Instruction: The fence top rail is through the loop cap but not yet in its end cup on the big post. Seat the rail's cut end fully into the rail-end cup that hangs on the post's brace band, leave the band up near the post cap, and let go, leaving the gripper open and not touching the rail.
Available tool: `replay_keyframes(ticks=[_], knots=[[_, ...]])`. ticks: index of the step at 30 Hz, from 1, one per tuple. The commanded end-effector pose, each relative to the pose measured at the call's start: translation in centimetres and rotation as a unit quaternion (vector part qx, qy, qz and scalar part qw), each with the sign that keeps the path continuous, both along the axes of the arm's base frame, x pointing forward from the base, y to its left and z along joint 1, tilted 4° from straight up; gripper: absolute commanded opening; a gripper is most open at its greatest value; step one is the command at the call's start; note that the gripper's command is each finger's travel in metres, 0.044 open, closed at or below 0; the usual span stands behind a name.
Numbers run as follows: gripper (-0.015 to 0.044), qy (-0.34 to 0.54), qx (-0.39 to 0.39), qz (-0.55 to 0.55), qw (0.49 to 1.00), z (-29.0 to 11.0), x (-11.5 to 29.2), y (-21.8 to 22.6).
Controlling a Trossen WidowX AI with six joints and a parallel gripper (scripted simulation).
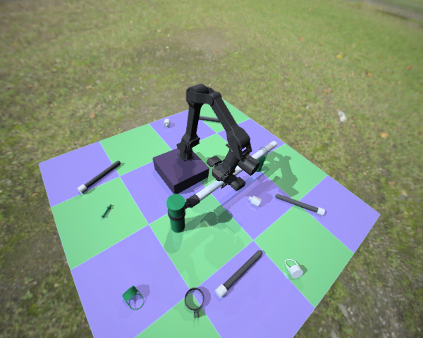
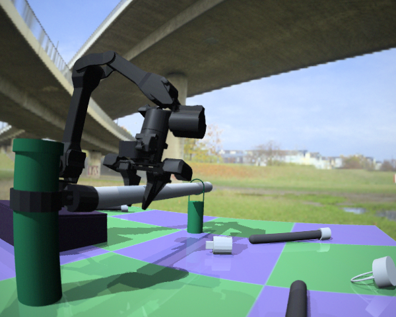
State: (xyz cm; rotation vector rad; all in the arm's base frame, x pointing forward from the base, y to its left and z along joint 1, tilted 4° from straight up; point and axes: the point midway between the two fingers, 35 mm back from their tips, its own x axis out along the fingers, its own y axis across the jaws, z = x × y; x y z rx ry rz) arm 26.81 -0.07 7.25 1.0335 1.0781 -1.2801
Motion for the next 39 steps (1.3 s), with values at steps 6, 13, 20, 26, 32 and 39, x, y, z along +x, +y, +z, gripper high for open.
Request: replay_keyframes(ticks=[6, 13, 20, 26, 32, 39], knots=[[0.0, -0.003, -0.006, -0.001, 1.0, 0.46, -0.05, -0.24], [0.0, -0.003, -0.006, -0.001, 1.0, 0.52, -0.05, -0.28], [0.0, -0.003, -0.006, -0.001, 1.0, 0.59, -0.04, -0.32], [0.0, -0.003, -0.006, -0.001, 1.0, 0.64, -0.02, -0.35], [0.0, -0.003, -0.006, -0.001, 1.0, 0.69, 0.0, -0.36], [0.0, -0.003, -0.006, -0.001, 1.0, 0.74, 0.04, -0.35]])
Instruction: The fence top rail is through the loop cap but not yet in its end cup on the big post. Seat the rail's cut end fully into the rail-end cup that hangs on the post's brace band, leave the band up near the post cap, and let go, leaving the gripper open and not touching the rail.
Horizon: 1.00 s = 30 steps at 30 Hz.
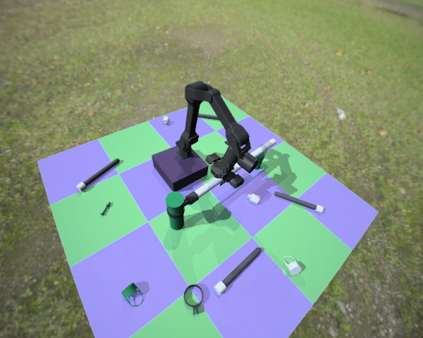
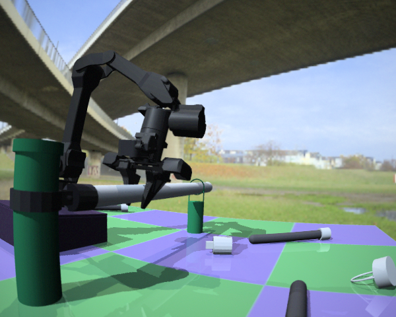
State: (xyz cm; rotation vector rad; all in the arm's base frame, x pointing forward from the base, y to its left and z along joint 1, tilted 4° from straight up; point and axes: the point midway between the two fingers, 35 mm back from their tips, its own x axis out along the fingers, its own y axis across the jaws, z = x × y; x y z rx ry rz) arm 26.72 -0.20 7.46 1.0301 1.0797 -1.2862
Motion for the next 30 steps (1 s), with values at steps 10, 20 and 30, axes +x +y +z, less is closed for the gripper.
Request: replay_keyframes(ticks=[10, 20, 30], knots=[[0.0, 0.0, 0.0, 0.0, 1.0, 0.06, 0.01, -0.01], [0.0, 0.0, 0.0, 0.0, 1.0, 0.04, 0.03, -0.22], [0.0, 0.0, -0.001, 0.0, 1.0, 0.01, 0.11, -0.84]])
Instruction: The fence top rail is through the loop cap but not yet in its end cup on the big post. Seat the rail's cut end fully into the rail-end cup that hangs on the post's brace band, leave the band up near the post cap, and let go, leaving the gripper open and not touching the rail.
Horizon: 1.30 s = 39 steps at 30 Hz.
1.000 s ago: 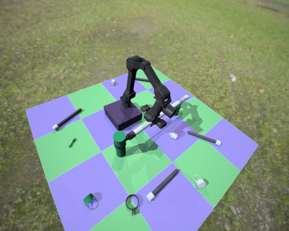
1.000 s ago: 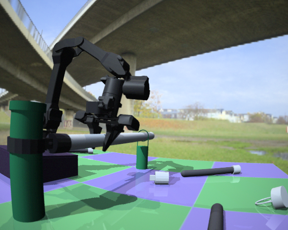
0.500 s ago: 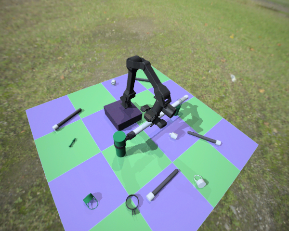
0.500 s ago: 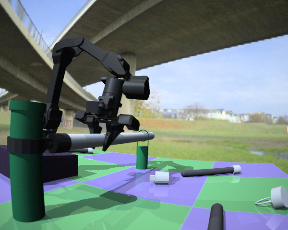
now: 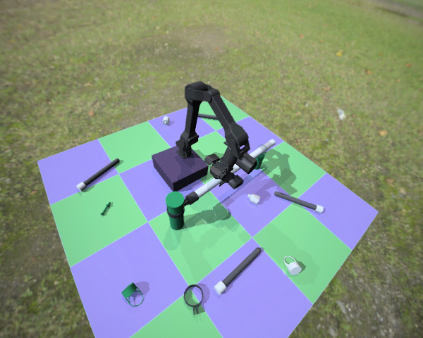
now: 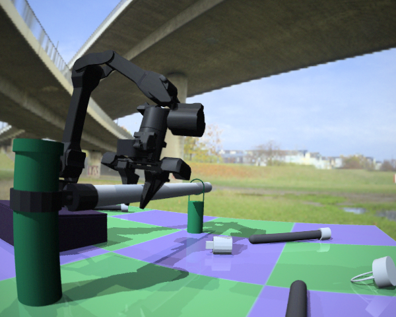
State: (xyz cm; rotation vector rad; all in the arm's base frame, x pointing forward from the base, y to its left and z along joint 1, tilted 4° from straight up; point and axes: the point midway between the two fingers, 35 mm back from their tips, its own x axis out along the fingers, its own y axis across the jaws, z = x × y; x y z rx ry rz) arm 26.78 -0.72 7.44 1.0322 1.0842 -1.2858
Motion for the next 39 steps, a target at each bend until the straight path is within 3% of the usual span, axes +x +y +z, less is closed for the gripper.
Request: replay_keyframes(ticks=[1, 39], knots=[[0.0, -0.001, -0.003, 0.0, 1.0, 0.0, 0.1, -0.4], [0.0, -0.001, -0.004, 0.0, 1.0, 0.0, 0.1, -2.8]])
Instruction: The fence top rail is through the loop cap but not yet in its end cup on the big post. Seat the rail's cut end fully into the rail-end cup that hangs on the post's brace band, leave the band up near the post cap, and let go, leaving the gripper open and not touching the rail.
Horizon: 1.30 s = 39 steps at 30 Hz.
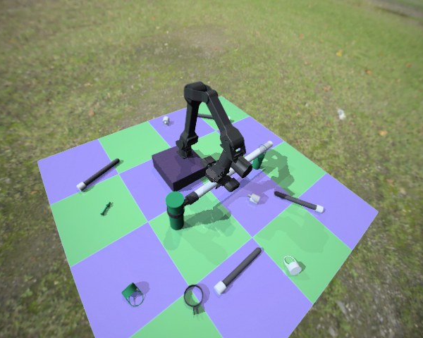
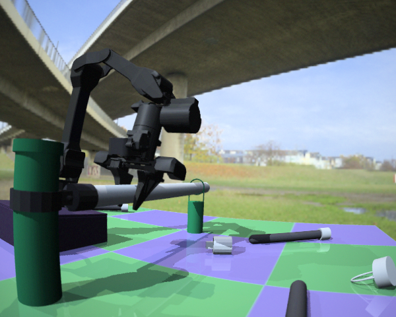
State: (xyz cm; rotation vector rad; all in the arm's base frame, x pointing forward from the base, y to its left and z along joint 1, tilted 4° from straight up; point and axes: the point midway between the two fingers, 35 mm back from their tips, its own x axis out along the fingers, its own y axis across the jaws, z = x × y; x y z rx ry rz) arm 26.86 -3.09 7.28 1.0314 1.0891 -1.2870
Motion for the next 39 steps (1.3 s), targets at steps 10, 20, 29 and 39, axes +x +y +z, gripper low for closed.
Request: replay_keyframes(ticks=[10, 20, 29, 39], knots=[[0.0, 0.0, 0.0, 0.0, 1.0, 0.0, 0.0, -0.1], [0.0262, 0.0, 0.0, 0.0, 1.0, 0.1, 0.0, 0.0], [0.044, 0.0, 0.001, 0.0, 1.0, 3.1, -0.1, 2.7], [0.044, 0.002, 0.0, 0.004, 1.0, 5.7, -0.3, 3.9]])
